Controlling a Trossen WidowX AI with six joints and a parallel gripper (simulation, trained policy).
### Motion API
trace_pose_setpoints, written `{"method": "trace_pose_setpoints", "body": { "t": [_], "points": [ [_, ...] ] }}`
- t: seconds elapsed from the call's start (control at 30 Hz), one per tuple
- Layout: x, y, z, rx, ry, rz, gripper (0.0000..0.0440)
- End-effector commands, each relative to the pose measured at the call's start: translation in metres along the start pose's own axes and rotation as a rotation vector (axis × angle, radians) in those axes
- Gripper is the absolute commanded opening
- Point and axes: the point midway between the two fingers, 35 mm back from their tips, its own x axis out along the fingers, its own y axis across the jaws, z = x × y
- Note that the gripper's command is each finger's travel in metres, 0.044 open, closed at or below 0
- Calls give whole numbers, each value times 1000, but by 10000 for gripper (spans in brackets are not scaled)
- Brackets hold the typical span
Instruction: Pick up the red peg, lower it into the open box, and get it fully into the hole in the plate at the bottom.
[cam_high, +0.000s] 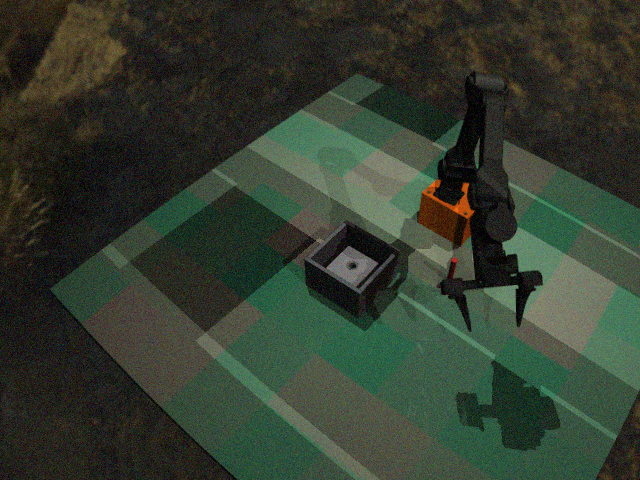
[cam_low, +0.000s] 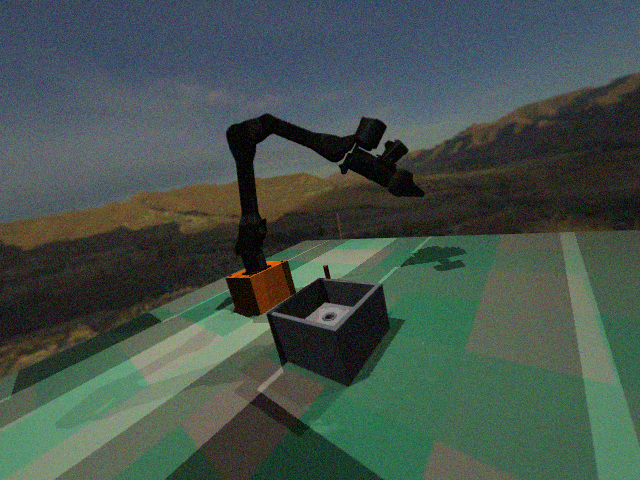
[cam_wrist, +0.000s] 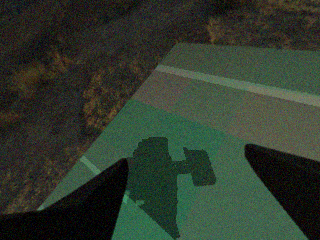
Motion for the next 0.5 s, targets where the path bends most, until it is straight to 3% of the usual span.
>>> {"method": "trace_pose_setpoints", "body": {
  "t": [0.0,0.47],
  "points": [
    [-8,6,-18,82,76,-34,440],
    [-47,11,-98,399,369,-238,438]
  ]
}}
